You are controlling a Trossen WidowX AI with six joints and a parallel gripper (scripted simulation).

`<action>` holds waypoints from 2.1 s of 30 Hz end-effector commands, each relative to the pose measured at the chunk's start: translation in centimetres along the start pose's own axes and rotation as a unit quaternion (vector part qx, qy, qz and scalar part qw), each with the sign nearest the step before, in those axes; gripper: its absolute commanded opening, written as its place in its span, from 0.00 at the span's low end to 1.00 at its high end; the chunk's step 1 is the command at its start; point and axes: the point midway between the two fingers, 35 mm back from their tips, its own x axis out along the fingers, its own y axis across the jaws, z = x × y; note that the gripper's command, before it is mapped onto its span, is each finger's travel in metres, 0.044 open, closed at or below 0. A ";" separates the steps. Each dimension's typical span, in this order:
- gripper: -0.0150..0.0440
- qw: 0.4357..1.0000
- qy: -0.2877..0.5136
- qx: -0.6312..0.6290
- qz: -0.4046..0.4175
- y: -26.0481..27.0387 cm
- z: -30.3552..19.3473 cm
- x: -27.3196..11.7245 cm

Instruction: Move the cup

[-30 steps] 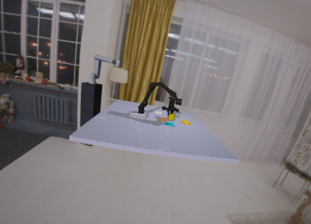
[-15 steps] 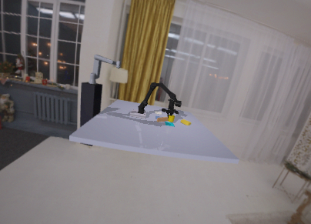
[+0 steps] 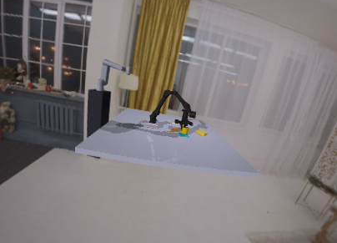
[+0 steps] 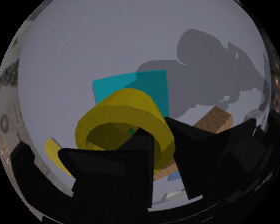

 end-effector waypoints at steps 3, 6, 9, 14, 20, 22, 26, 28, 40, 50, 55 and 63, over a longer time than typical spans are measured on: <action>0.25 1.000 0.001 -0.002 -0.007 -0.2 0.0 0.9; 0.25 1.000 0.001 -0.002 -0.007 -0.2 0.0 0.9; 0.25 1.000 0.001 -0.002 -0.007 -0.2 0.0 0.9; 0.25 1.000 0.001 0.000 -0.004 -0.2 0.0 0.6; 0.25 1.000 0.001 0.000 -0.004 -0.2 0.0 0.6; 0.30 1.000 0.001 0.000 -0.004 -0.2 0.0 0.6; 0.48 1.000 0.001 0.000 -0.004 -0.2 0.0 0.6; 0.50 1.000 0.001 0.000 -0.004 -0.2 0.0 0.6; 0.50 1.000 0.001 0.000 -0.004 -0.1 0.0 0.0; 0.50 1.000 0.001 -0.001 -0.005 0.0 0.0 -1.5; 0.50 1.000 0.001 -0.001 -0.006 0.0 0.0 -2.2; 0.50 1.000 0.001 -0.001 -0.006 0.0 0.0 -3.4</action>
